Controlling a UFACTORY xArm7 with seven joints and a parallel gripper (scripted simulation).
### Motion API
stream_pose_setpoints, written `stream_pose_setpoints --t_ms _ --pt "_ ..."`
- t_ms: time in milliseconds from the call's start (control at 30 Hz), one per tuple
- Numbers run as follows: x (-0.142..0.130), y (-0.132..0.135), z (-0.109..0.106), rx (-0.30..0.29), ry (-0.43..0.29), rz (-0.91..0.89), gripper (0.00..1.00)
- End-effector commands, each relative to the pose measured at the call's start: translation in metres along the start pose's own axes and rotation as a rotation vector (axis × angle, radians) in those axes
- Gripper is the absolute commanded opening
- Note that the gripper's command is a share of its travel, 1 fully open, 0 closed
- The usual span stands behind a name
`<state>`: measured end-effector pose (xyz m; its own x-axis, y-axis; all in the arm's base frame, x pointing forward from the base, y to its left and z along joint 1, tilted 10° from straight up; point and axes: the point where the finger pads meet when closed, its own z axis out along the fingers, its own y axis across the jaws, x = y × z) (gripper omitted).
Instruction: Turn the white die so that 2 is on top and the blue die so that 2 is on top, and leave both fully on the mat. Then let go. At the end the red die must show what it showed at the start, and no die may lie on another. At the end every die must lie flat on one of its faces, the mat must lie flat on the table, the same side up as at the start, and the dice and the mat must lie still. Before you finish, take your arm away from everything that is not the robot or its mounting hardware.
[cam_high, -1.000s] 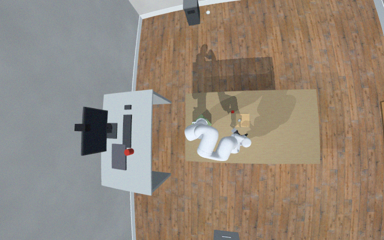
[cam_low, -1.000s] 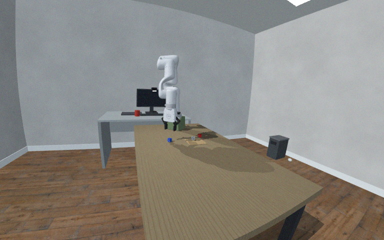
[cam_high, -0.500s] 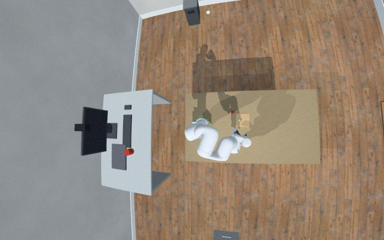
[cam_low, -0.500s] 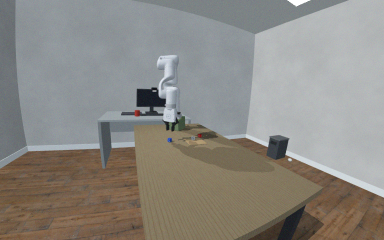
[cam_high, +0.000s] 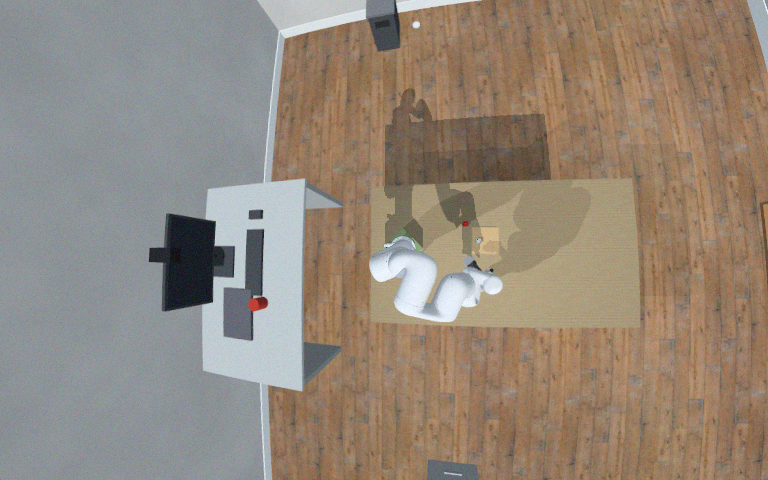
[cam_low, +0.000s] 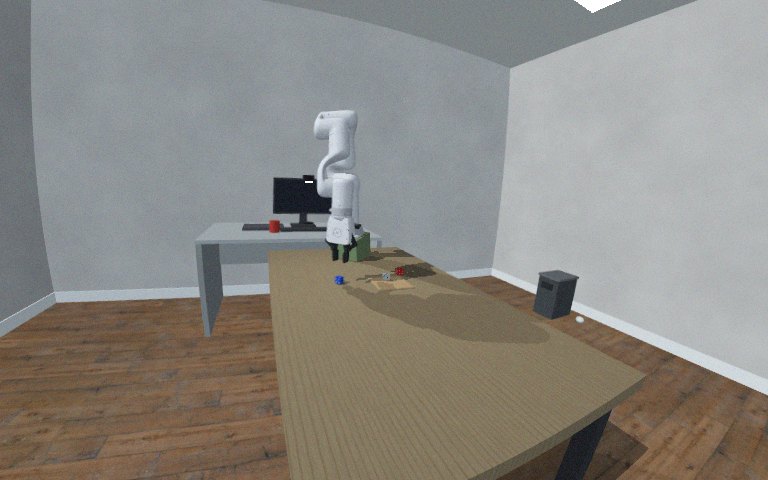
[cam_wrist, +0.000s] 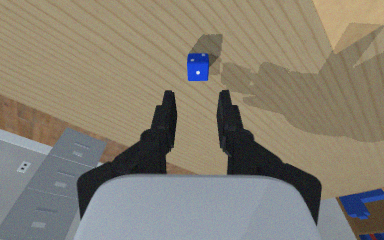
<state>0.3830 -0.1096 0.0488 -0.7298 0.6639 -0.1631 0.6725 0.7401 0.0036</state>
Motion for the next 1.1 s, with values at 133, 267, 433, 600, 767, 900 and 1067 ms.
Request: stream_pose_setpoints --t_ms 133,267,433,600,767,900,1067 --pt "-0.001 0.001 -0.001 -0.001 -0.003 0.000 0.42" --pt "-0.001 0.001 0.000 -0.001 -0.003 0.000 0.42" --pt "-0.001 0.001 0.001 -0.001 -0.003 0.000 0.42" --pt "-0.001 0.001 0.004 -0.001 -0.003 0.000 0.42" --pt "-0.001 0.001 0.008 -0.001 -0.003 0.000 0.42" --pt "-0.001 0.001 0.013 -0.001 -0.003 0.000 0.42" --pt "-0.001 0.001 0.017 -0.001 -0.003 0.000 0.42"
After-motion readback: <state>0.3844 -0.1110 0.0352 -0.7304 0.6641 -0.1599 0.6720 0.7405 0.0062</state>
